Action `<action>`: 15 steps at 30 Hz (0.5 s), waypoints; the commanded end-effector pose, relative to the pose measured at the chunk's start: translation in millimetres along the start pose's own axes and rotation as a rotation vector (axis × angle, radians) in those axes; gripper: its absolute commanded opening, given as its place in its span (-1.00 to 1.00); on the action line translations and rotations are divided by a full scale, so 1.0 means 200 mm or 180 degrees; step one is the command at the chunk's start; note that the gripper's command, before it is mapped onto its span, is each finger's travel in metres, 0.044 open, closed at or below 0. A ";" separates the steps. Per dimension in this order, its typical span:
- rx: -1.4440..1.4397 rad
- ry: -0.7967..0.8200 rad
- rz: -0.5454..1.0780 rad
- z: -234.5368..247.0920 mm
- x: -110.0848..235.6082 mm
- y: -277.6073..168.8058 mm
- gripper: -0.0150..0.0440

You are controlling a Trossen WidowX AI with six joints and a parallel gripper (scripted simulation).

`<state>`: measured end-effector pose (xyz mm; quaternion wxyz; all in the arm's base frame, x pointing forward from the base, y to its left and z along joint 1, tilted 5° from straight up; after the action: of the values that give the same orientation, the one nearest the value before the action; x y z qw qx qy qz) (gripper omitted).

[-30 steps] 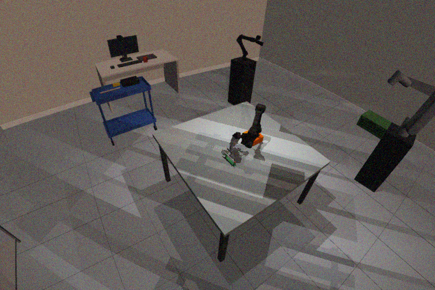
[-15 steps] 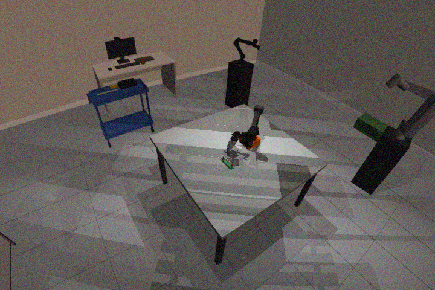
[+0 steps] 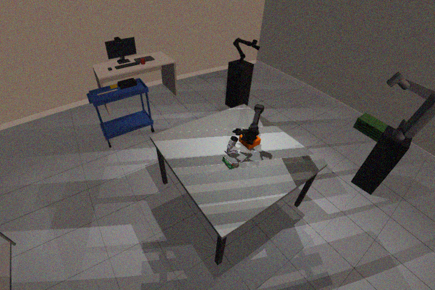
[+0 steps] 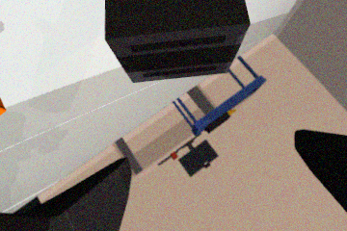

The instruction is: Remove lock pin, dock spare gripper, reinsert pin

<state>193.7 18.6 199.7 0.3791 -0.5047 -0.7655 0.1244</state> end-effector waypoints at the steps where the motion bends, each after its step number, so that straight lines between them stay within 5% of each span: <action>1: 0.0000 -0.0018 -0.0045 -0.03 0.01 -0.04 1.00; 15: 0.0003 -0.0059 -0.0254 -0.11 0.05 -0.16 1.00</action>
<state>186.6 10.0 230.2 0.3787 -0.4779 -0.7845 0.1133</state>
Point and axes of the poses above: the point midway between the two fingers, 35 mm back from their tips, its own x axis back along the fingers, its own z axis across the jaws, y = z × x, the point moved 6 cm from there along x, back along the fingers, and after that the axes turned 14 degrees about -x, right-handed, at the moved point
